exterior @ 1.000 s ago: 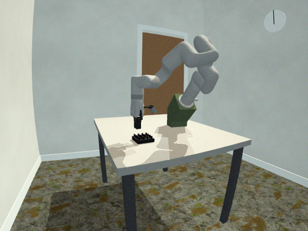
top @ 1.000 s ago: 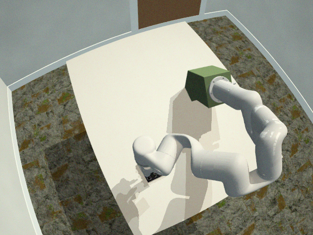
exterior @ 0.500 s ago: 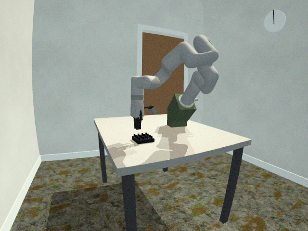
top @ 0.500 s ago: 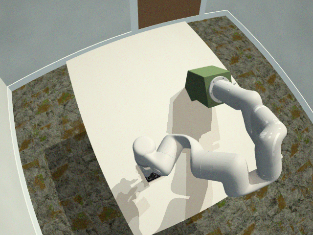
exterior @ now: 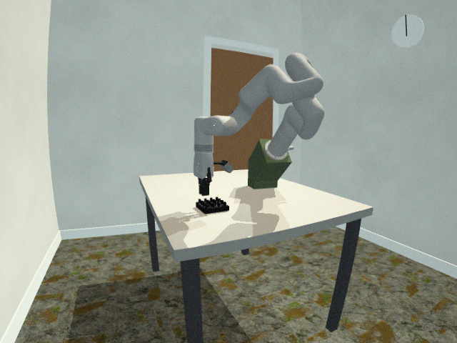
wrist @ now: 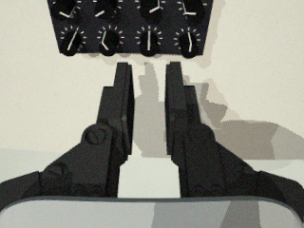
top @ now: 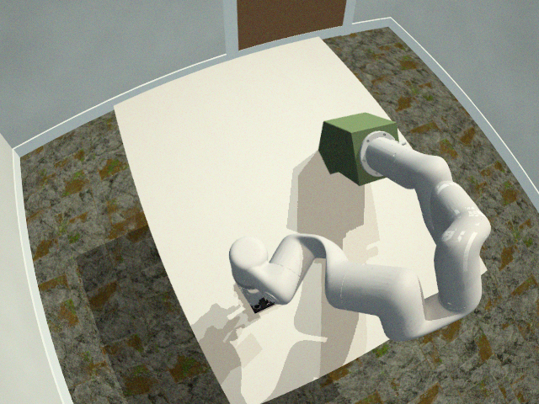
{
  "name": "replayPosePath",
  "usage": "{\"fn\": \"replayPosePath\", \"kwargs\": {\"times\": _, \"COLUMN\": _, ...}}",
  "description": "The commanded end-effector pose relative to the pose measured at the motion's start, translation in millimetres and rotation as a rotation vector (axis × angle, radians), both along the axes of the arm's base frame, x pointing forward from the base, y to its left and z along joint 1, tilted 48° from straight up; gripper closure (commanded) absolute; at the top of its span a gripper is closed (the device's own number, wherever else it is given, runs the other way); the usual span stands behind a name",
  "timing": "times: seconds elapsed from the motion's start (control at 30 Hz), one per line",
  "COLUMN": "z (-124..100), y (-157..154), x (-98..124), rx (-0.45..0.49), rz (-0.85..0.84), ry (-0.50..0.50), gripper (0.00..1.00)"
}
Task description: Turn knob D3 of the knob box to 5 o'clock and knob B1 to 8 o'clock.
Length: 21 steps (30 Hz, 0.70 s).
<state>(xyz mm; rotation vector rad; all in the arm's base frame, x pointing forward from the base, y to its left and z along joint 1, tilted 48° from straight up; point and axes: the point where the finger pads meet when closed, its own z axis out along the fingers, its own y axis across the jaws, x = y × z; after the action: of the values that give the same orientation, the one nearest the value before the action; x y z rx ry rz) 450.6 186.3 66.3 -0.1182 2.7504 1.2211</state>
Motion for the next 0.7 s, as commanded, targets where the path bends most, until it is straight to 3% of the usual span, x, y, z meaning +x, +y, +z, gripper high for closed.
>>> {"fn": "replayPosePath", "kwargs": {"times": 0.0, "z": -2, "y": 2, "x": 1, "rx": 0.0, "rz": -0.002, "ry": -0.002, "gripper": 0.81}}
{"fn": "replayPosePath", "kwargs": {"times": 0.67, "z": -16, "y": 17, "x": 3, "rx": 0.0, "rz": -0.002, "ry": -0.002, "gripper": 0.81}}
